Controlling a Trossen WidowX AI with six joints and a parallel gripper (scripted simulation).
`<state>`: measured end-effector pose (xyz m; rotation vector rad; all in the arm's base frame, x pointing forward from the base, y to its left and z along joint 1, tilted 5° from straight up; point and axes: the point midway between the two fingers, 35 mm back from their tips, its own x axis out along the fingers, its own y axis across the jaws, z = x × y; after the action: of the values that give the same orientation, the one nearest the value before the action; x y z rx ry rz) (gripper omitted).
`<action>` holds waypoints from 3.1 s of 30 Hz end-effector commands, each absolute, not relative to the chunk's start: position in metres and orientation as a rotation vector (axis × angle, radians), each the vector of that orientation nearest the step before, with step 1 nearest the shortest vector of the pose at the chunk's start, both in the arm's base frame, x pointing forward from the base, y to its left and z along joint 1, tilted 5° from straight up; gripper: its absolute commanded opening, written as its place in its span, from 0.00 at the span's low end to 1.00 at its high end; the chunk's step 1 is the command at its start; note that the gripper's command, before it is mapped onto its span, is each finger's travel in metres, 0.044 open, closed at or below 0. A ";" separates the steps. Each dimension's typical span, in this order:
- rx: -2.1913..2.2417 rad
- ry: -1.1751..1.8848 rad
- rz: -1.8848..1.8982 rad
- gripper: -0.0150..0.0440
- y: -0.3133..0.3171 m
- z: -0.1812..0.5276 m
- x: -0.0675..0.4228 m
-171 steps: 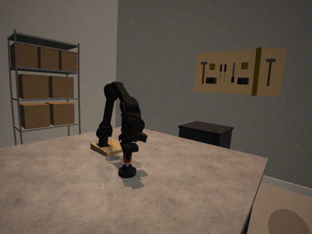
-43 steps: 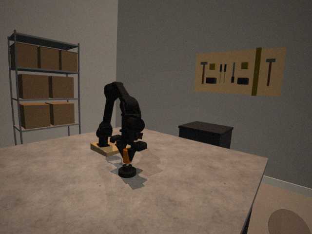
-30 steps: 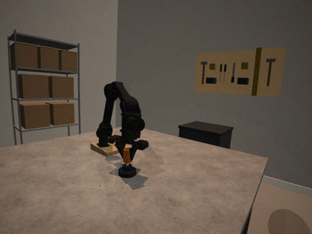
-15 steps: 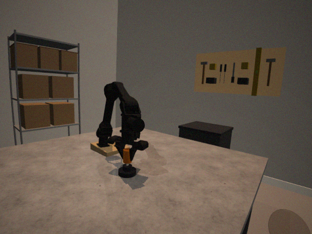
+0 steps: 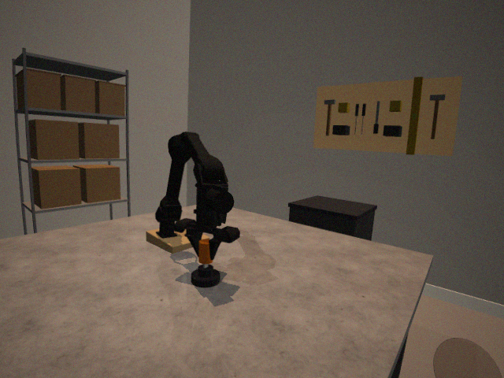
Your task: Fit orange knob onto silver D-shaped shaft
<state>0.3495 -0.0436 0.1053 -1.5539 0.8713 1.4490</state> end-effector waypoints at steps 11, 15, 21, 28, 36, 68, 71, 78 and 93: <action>-1.710 0.733 1.578 0.25 -0.044 0.105 0.351; -1.710 0.733 1.578 0.25 -0.043 0.105 0.350; -1.710 0.733 1.578 0.25 -0.043 0.103 0.350; -1.710 0.733 1.578 0.25 -0.043 0.103 0.350; -1.710 0.733 1.578 0.25 -0.043 0.103 0.351; -1.858 0.584 1.705 0.25 -0.043 0.104 0.350; -1.858 0.584 1.705 0.25 -0.043 0.104 0.351; -1.858 0.584 1.705 0.25 -0.043 0.103 0.351; -2.000 0.418 1.825 0.25 -0.044 0.107 0.351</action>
<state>0.3503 -0.0439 0.1074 -1.9591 0.4715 1.7925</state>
